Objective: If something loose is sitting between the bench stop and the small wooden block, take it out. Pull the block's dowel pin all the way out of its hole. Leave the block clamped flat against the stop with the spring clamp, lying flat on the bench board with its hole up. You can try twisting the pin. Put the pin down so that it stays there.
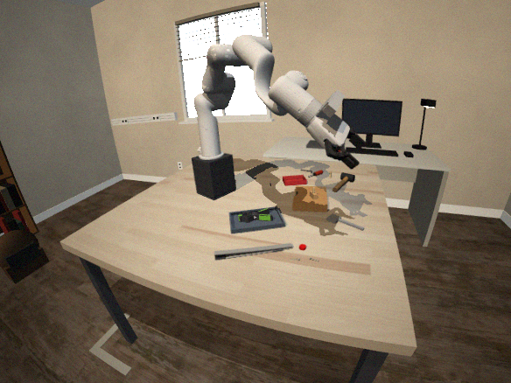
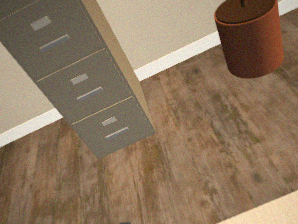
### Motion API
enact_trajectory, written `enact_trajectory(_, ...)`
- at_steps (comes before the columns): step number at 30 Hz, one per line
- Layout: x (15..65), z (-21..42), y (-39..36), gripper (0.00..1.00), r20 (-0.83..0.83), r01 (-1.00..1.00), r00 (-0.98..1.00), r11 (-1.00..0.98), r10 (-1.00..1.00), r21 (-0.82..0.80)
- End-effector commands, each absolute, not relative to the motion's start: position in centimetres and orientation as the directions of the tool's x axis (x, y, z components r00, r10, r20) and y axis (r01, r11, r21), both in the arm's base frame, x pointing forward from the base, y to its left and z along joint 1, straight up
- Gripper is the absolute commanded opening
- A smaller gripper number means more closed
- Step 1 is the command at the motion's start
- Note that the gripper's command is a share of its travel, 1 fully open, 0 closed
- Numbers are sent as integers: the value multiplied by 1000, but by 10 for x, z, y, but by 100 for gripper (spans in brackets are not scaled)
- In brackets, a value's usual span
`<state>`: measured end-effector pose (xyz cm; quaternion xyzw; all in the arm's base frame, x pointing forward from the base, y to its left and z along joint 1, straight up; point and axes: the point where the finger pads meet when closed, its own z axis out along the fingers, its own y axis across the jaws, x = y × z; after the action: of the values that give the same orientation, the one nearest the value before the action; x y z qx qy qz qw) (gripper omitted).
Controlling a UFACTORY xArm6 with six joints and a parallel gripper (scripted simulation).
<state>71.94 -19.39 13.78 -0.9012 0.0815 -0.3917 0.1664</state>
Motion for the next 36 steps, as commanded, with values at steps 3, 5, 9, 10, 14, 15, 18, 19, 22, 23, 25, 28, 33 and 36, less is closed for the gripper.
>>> enact_trajectory(3,720,141,-194,100,683,-15,676,-932,-276,-362)
enact_trajectory(5,720,141,-194,100,683,-15,676,-932,-276,-362)
enact_trajectory(9,720,141,-194,100,683,-15,676,-932,-276,-362)
enact_trajectory(10,720,141,-194,100,683,-15,676,-932,-276,-362)
enact_trajectory(14,720,141,-194,100,683,-15,676,-932,-276,-362)
enact_trajectory(15,720,141,-194,100,683,-15,676,-932,-276,-362)
enact_trajectory(18,720,141,-194,0,683,-15,676,-932,-276,-362)
enact_trajectory(19,720,141,-194,0,683,-15,677,-932,-276,-362)
enact_trajectory(22,720,140,-192,0,679,-14,681,-932,-273,-362)
enact_trajectory(23,720,139,-190,0,676,-13,685,-932,-272,-361)
enact_trajectory(25,718,135,-185,0,668,-11,695,-933,-266,-360)
enact_trajectory(28,715,128,-173,0,648,-5,719,-934,-251,-357)
enact_trajectory(33,707,111,-147,0,602,8,768,-938,-217,-348)
enact_trajectory(36,701,101,-131,0,572,16,798,-940,-193,-340)
